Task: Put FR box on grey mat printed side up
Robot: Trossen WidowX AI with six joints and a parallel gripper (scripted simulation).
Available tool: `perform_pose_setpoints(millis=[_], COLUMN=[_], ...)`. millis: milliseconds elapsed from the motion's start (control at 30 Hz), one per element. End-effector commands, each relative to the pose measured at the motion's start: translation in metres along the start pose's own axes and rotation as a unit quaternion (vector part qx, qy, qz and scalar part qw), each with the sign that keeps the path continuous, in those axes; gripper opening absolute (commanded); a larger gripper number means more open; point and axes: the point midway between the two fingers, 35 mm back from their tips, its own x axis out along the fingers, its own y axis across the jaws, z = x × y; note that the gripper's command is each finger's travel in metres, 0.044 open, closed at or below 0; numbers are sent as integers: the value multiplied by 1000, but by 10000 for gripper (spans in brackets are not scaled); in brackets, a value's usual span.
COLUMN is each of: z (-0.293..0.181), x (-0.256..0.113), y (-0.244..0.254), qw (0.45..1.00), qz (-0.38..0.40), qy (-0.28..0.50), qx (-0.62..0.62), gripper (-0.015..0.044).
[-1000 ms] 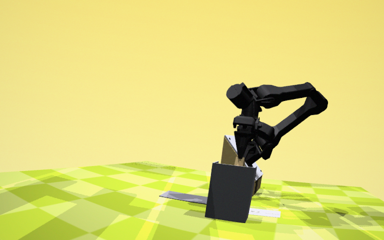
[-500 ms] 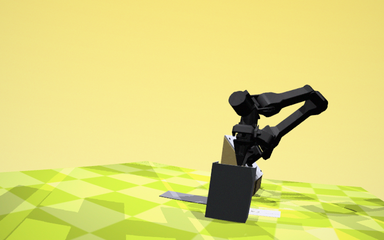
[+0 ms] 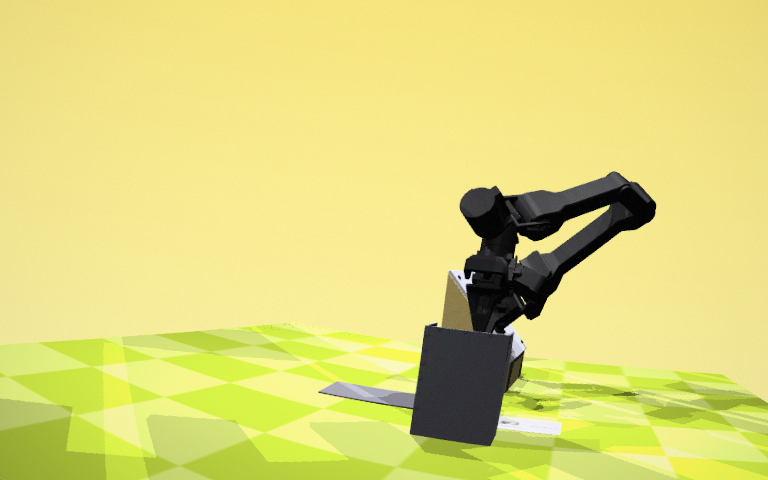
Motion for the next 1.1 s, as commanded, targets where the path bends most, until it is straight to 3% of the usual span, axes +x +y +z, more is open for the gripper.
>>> perform_pose_setpoints(millis=[0,1067], z=[0,0], x=[1,18], y=[0,-48], qw=[1000,984], qz=[2,178], qy=[0,1], qx=[1,2], gripper=[236,236])
